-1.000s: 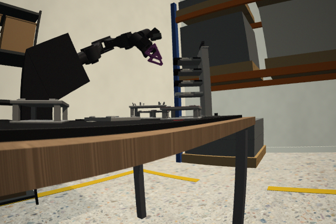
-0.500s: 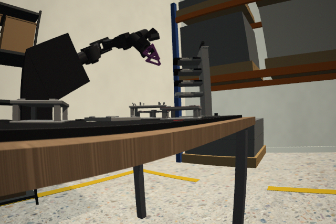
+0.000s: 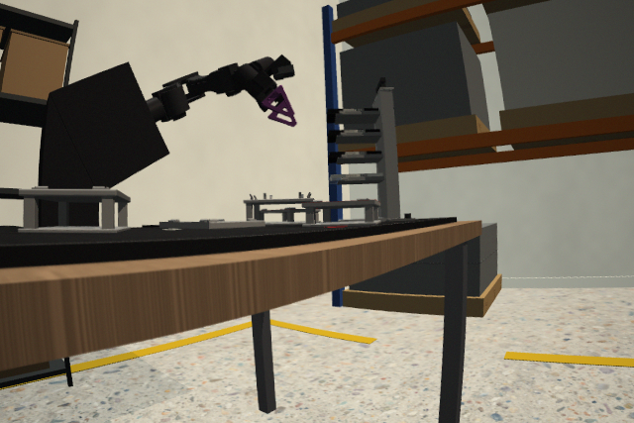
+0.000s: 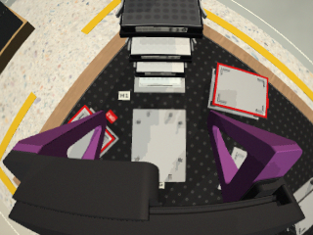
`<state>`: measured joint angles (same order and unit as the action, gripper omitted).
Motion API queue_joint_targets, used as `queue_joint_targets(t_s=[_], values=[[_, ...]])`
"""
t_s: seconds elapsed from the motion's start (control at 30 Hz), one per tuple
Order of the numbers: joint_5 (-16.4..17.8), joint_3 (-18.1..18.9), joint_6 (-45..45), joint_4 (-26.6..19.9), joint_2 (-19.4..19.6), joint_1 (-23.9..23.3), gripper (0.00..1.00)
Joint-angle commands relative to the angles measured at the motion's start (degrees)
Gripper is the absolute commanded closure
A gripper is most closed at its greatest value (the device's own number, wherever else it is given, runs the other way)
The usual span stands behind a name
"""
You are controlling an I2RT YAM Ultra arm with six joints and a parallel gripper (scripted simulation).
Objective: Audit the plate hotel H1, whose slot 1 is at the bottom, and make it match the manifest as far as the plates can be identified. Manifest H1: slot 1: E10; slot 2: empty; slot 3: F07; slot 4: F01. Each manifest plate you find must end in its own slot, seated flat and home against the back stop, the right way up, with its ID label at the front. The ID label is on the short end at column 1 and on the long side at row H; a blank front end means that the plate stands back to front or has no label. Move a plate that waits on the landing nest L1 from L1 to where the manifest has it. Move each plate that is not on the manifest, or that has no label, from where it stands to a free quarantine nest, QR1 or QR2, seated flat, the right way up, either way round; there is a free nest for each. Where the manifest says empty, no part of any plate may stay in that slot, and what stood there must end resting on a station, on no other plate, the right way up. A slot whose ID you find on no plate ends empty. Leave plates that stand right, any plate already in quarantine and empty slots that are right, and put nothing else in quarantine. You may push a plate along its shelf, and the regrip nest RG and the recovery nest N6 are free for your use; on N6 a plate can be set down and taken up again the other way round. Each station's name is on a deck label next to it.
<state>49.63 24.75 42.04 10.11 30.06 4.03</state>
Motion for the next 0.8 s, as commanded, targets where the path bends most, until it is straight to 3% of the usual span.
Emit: queue_joint_targets(t_s=[0.0,0.77], values=[[-2.9,-0.3,-0.2,0.4,0.0,1.6,0.00],[-16.8,-4.0,-1.5,6.1,2.8,15.6,0.00]])
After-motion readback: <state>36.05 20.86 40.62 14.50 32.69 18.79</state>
